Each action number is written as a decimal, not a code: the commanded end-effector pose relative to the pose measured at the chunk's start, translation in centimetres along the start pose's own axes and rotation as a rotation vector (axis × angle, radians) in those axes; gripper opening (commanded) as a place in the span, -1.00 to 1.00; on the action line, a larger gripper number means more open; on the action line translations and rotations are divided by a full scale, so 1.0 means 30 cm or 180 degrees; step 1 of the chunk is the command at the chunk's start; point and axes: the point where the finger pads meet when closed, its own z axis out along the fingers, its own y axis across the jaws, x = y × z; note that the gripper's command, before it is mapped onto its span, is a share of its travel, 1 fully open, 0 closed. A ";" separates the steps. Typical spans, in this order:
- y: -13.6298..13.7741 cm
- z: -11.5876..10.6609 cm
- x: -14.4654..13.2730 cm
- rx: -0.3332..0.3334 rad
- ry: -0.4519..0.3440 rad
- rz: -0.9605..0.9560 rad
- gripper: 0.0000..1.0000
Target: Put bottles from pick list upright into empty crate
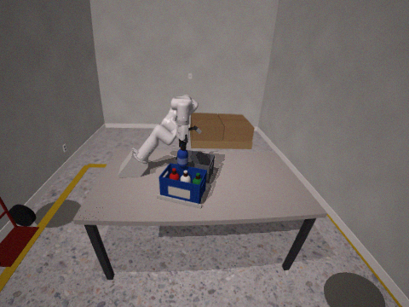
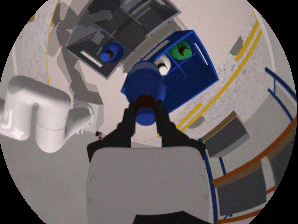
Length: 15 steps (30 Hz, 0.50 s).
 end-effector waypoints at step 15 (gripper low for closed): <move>-0.041 -0.003 0.098 -0.0008 -0.0004 -0.0003 -1.00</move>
